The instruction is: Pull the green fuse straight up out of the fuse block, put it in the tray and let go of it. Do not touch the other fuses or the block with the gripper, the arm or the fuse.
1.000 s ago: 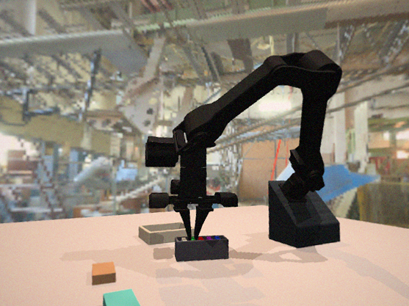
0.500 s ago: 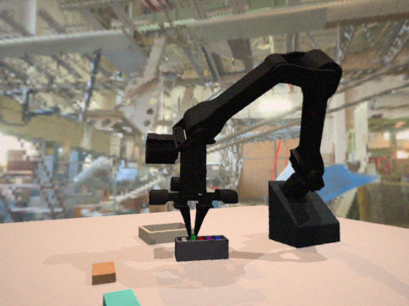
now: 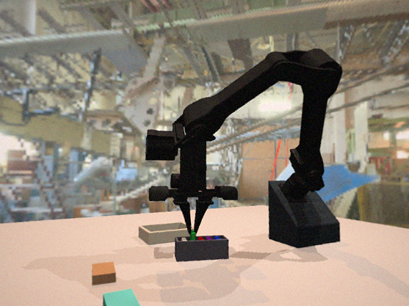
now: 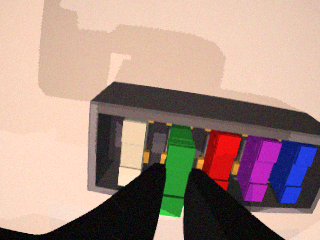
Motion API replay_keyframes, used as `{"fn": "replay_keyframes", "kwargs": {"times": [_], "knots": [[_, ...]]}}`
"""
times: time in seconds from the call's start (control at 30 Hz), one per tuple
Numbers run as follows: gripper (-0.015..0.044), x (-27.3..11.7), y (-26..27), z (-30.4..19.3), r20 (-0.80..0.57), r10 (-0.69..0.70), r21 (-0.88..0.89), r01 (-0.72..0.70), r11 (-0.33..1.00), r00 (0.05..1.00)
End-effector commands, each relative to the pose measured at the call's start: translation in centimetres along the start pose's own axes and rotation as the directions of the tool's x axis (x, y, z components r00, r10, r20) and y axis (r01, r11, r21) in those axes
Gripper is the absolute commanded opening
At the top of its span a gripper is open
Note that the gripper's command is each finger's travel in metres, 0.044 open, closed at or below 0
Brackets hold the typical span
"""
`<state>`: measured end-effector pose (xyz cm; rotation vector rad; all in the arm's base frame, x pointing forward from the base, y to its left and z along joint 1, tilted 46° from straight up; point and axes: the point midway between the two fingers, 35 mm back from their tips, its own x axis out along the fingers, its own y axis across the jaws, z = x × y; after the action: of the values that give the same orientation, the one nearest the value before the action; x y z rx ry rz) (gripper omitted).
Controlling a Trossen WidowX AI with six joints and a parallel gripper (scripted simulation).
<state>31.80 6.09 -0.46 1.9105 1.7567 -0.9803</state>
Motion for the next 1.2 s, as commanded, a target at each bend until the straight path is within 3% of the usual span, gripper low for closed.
{"fn": "replay_keyframes", "kwargs": {"times": [0.0,1.17], "knots": [[0.0,-0.3,0.0,0.0,0.004,0.001,-0.005,-0.001,1.0,1.0],[0.0,-2.0,0.0,0.0,0.002,0.0,-0.003,0.0,1.0,1.0]]}}
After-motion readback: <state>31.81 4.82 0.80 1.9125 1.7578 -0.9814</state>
